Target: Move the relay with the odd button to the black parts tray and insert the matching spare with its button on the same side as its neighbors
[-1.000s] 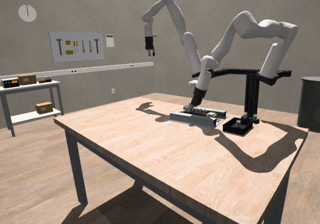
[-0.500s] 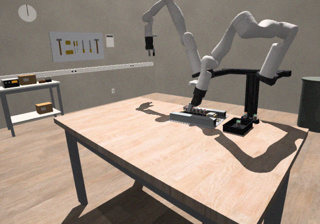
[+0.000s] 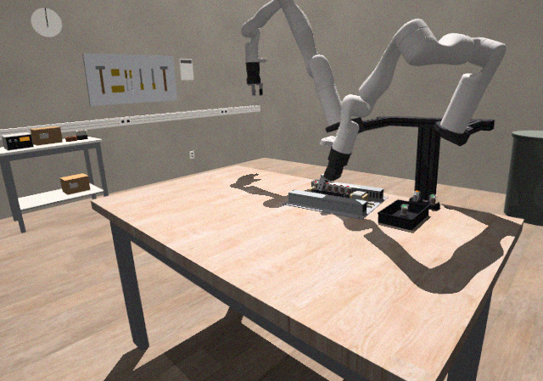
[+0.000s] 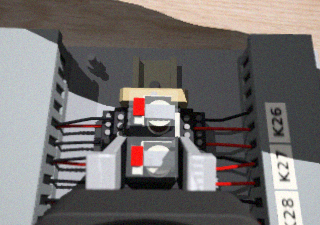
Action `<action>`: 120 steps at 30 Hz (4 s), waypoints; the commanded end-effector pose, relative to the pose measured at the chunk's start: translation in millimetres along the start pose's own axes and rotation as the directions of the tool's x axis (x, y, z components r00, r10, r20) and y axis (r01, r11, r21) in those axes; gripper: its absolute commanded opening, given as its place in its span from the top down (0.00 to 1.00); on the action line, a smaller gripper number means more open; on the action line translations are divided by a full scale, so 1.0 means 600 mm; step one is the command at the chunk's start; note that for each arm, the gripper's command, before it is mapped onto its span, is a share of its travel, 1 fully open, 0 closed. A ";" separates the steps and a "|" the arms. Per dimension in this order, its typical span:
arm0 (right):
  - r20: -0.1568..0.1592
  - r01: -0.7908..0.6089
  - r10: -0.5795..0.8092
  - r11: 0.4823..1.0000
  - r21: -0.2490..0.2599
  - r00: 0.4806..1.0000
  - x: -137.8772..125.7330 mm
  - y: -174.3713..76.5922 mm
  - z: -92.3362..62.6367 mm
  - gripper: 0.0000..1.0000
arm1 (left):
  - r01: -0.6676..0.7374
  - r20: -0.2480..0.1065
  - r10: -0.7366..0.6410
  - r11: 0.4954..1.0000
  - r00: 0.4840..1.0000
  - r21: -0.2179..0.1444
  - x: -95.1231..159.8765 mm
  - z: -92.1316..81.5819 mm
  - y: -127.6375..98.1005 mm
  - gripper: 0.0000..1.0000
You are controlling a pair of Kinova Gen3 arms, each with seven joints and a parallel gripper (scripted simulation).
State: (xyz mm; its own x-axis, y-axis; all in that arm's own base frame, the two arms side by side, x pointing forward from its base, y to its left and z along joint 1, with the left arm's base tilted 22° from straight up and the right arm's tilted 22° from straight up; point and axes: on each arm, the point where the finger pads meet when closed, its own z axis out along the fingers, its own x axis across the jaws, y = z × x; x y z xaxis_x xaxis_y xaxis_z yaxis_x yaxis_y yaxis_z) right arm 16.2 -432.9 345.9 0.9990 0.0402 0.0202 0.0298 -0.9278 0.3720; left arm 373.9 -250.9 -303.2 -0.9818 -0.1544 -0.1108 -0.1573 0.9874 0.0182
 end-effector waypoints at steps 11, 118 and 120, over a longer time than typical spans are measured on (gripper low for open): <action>0.000 0.000 0.000 1.000 -0.001 1.000 0.000 0.001 -0.001 0.00 | 0.000 0.001 0.000 1.000 1.000 0.000 -0.001 -0.001 0.000 1.00; 0.000 0.000 0.000 1.000 -0.001 1.000 0.000 0.001 -0.001 0.00 | 0.000 0.001 0.000 1.000 1.000 0.001 -0.001 -0.013 -0.005 0.00; 0.000 0.000 0.000 1.000 -0.001 1.000 0.000 0.001 -0.001 0.00 | 0.000 0.001 0.000 1.000 1.000 0.001 -0.001 -0.014 -0.005 0.00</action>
State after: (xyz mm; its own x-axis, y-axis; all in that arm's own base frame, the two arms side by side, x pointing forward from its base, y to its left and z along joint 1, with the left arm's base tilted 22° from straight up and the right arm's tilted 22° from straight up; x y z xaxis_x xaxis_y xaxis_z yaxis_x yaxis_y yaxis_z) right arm 16.2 -432.9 345.9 0.9990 0.0402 0.0202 0.0298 -0.9278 0.3720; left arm 373.4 -253.2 -296.1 -0.9818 -0.1544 -0.1108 -0.1573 0.9874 0.0183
